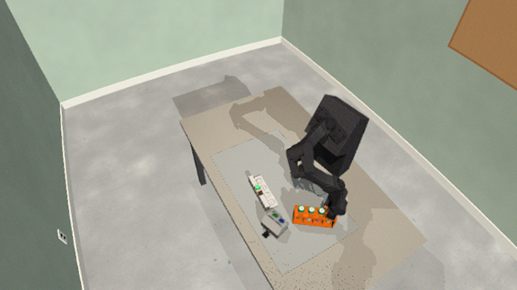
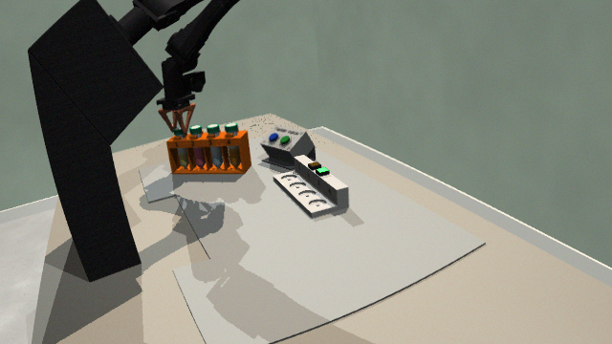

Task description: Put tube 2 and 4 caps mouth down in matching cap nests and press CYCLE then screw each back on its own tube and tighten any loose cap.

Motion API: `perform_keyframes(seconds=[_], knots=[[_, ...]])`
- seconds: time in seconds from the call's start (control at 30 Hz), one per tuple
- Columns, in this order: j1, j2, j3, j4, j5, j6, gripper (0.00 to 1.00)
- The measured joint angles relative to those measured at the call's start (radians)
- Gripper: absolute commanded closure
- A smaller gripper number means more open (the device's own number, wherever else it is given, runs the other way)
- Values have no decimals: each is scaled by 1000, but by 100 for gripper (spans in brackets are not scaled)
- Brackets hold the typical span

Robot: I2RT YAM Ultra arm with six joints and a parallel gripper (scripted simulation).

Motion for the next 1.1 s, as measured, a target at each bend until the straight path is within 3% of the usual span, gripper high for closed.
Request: perform_keyframes(seconds=[0.33,0.87,1.1], knots=[[0,-5,-3,-6,-2,28,51],[85,-125,-40,-135,45,111,51],[93,-136,-43,-163,52,112,51]])
